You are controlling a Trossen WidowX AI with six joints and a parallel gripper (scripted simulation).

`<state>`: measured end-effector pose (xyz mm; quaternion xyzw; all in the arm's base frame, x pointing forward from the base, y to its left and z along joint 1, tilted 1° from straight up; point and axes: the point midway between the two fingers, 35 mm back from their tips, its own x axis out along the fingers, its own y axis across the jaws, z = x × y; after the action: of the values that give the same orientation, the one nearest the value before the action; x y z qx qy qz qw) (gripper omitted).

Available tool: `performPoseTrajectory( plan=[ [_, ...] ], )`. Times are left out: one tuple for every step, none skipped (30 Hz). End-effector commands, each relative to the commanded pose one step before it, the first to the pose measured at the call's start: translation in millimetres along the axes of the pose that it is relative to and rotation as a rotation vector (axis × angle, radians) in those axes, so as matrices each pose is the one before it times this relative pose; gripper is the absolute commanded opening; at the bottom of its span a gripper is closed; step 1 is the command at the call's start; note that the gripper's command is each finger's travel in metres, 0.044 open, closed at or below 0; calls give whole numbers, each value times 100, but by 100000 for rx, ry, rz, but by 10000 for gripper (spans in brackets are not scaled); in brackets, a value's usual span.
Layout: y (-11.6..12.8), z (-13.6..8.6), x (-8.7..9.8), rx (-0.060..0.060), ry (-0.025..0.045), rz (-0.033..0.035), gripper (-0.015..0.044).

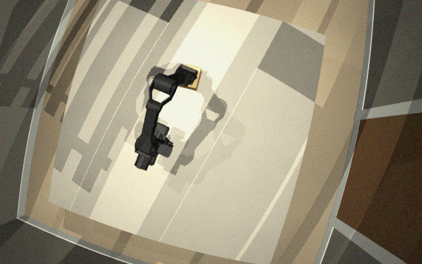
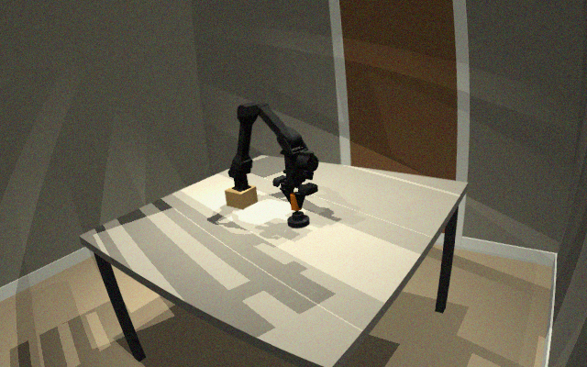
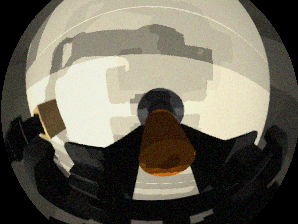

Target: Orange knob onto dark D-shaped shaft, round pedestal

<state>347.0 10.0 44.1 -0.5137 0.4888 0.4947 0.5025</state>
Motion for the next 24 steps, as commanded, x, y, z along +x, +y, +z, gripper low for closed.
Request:
performPoseTrajectory(
  plan=[
    [-379, 24, -361, -8859, 24, -755, 0],
    [-90, -1, -40, -4343, 0, -7, 0],
    [-113, -5, -18, -3074, 0, -9, 0],
    [-122, -6, 15, -1047, 0, -10, 0],
    [-110, -4, 31, 0, 0, -10, 0],
    [-87, 0, 25, 0, 0, -8, 0],
    [-24, 5, 47, 0, -1, -2, 0],
    [-9, -1, 152, 0, 0, 0, 0],
    [-39, -1, 159, 0, 0, -3, 0],
    [17, 4, 54, 0, 0, 2, 0],
    [28, 3, 66, 0, 0, 3, 0],
    [2, 0, 66, 0, 0, 0, 0],
    [0, 0, -50, 0, 0, 0, 0],
    [0, 0, 0, 0, 0, 0, 0],
    [0, 0, 0, 0, 0, 0, 0],
    [-29, -4, -1, 0, 0, -3, 0],
    [0, 0, 0, 0, 0, 0, 0],
    [0, 0, 0, 0, 0, 0, 0],
    [0, 0, 0, 0, 0, 0, 0],
    [0, 0, 0, 0, 0, 0, 0],
    [0, 0, 0, 0, 0, 0, 0],
    [0, 0, 0, 0, 0, 0, 0],
    [15, 1, -84, 0, 0, 1, 0],
    [41, 3, -131, 0, 0, 3, 0]
  ],
)
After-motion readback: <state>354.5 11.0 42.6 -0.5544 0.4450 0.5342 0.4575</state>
